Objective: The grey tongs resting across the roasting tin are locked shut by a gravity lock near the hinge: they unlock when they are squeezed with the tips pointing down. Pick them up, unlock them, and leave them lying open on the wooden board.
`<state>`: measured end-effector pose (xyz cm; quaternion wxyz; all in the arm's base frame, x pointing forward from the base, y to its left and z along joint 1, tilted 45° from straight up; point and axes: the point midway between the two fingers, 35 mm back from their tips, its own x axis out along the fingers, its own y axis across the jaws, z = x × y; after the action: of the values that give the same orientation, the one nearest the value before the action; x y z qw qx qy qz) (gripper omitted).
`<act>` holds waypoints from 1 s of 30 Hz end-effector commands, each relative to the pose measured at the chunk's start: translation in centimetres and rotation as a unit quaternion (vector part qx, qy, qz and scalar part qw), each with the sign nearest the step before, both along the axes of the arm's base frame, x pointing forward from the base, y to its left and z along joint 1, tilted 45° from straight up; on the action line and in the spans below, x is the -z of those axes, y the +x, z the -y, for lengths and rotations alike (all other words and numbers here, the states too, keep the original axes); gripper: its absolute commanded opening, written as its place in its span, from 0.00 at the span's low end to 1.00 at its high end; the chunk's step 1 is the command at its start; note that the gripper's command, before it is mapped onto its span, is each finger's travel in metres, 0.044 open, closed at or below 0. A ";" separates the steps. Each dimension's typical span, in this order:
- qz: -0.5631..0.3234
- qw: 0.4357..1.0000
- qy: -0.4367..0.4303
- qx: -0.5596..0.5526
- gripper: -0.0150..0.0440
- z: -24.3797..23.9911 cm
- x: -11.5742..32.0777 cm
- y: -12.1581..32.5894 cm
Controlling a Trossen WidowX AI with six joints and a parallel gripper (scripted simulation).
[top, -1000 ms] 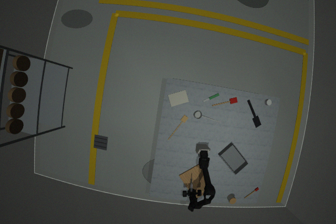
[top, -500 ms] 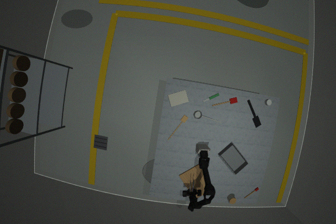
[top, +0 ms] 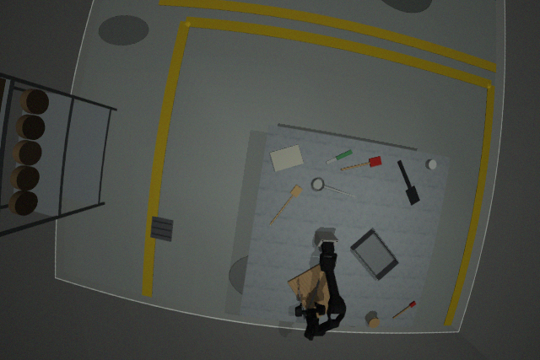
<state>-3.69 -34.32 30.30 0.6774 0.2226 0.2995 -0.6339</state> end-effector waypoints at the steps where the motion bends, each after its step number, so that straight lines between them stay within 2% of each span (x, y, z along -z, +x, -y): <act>1: 0.003 1.000 0.004 -0.005 1.00 -0.6 -0.5 2.9; 13: 0.012 1.000 -0.001 -0.003 1.00 -5.7 -3.0 13.2; 18: 0.012 1.000 -0.001 -0.004 1.00 -6.3 -3.5 13.3; 23: 0.013 1.000 0.003 -0.011 1.00 -9.0 -5.8 12.7; 30: 0.013 1.000 0.003 -0.012 1.00 -9.2 -5.9 12.7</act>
<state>9.05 -25.24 36.35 0.6900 0.2274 0.2928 -0.6217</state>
